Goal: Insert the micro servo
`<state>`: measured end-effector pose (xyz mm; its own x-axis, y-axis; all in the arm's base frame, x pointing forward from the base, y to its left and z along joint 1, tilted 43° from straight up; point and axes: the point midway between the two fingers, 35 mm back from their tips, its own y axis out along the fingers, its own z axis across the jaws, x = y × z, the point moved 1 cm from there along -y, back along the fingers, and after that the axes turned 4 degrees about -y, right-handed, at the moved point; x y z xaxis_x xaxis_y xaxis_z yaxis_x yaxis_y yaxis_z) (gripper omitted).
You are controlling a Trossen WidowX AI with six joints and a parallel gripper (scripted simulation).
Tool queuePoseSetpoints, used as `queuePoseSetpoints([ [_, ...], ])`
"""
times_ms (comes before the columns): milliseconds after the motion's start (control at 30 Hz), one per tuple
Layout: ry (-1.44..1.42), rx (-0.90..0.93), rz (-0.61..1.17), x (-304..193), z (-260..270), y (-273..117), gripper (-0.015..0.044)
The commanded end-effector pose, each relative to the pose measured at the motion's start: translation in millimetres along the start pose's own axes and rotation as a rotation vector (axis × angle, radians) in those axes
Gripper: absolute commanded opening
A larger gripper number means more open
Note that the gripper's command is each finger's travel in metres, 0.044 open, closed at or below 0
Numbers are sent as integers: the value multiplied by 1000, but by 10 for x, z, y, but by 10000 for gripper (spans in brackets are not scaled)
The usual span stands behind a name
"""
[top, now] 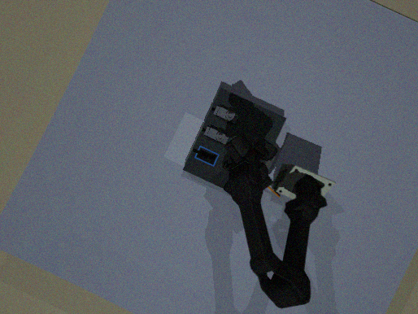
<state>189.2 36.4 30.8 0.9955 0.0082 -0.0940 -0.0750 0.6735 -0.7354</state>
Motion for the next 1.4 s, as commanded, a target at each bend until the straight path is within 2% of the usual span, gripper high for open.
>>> queuePoseSetpoints([
  [0,7,6,8,-16,1,40,414],
  [333,7,6,8,-16,1,40,151],
  [533,7,6,8,-16,1,40,111],
  [667,7,5,7,-12,-2,-40,6],
  [867,8,5,8,-74,7,-255,0],
  [1367,7,5,8,21,27,-262,0],
])
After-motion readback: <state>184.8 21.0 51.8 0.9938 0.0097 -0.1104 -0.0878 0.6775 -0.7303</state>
